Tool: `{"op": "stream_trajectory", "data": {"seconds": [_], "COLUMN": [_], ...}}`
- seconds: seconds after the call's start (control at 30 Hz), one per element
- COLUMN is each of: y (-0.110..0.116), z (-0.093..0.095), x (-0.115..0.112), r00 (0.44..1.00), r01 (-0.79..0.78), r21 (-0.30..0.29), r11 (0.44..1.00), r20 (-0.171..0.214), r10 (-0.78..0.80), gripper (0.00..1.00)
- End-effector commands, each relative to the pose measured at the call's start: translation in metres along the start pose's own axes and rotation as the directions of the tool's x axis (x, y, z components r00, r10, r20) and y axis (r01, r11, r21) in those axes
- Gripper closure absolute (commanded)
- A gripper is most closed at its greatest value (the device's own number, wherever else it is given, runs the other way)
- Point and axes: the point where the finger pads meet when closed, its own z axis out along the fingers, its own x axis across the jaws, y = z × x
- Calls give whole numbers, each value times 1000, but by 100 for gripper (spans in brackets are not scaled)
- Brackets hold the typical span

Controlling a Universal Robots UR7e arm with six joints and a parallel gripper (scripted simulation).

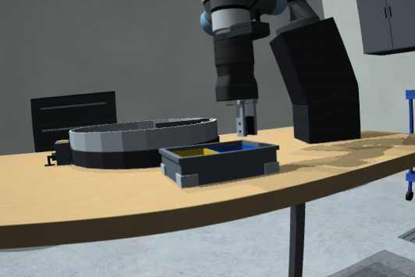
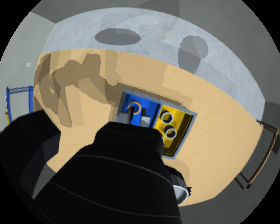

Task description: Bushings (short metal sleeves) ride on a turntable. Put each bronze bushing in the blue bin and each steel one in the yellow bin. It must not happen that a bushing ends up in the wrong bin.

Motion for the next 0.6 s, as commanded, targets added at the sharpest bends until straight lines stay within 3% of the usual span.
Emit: {"op": "stream_trajectory", "data": {"seconds": [0.0,0.07,0.13,0.23,0.57], "y": [0,0,0,0,0], "z": [-22,-42,-42,-73,-73], "x": [1,1,1,1,1], "r00": [1000,1000,1000,1000,1000], "r01": [0,0,0,0,0], "r21": [0,0,0,0,0], "r11": [1000,1000,1000,1000,1000], "r20": [1,1,1,1,1], "r10": [0,0,0,0,0], "gripper": [58,58,58,58,58]}}
